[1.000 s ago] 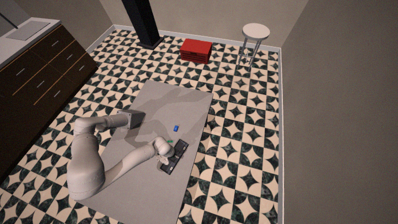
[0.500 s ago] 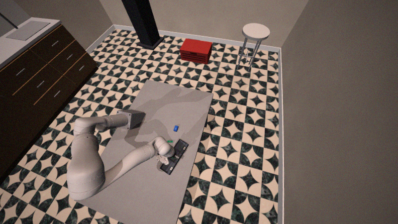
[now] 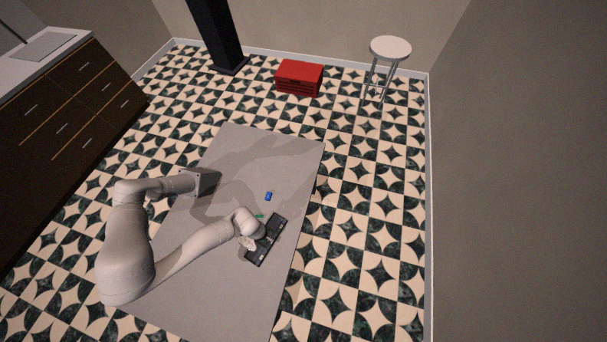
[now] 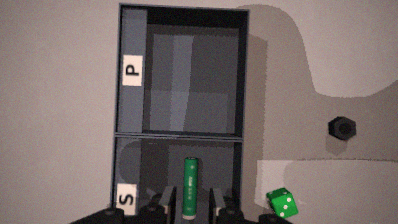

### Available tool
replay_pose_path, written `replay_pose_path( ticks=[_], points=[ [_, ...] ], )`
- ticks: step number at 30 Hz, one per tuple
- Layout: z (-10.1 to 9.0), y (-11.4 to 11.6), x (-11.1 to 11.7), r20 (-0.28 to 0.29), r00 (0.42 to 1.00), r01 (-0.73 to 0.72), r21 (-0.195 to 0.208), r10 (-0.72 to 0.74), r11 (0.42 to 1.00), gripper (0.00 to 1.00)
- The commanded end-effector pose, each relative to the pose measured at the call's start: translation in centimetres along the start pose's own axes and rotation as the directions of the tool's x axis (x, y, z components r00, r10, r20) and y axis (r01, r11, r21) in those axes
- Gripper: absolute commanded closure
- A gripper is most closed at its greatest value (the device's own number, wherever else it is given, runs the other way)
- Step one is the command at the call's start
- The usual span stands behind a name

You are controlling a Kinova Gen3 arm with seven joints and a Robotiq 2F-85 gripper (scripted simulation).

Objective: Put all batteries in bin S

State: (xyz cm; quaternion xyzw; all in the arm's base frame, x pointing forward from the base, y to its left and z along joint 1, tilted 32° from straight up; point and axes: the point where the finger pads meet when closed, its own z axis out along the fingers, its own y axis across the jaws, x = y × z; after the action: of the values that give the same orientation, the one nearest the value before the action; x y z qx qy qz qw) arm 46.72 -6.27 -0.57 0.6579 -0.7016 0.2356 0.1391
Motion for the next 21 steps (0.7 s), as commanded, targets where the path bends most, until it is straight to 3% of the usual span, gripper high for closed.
replay_pose_path(
  ticks=[1, 9, 13, 21],
  points=[
    [-0.6, -0.3, 0.0, 0.002, 1.0, -0.001, 0.007, 0.001, 1.0, 0.76],
    [-1.4, -0.2, 0.0, 0.002, 1.0, -0.001, 0.007, 0.001, 1.0, 0.76],
    [-3.2, -0.2, 0.0, 0.002, 1.0, -0.001, 0.007, 0.001, 1.0, 0.76],
    [-3.2, -0.3, 0.0, 0.002, 1.0, -0.001, 0.007, 0.001, 1.0, 0.76]
  ],
)
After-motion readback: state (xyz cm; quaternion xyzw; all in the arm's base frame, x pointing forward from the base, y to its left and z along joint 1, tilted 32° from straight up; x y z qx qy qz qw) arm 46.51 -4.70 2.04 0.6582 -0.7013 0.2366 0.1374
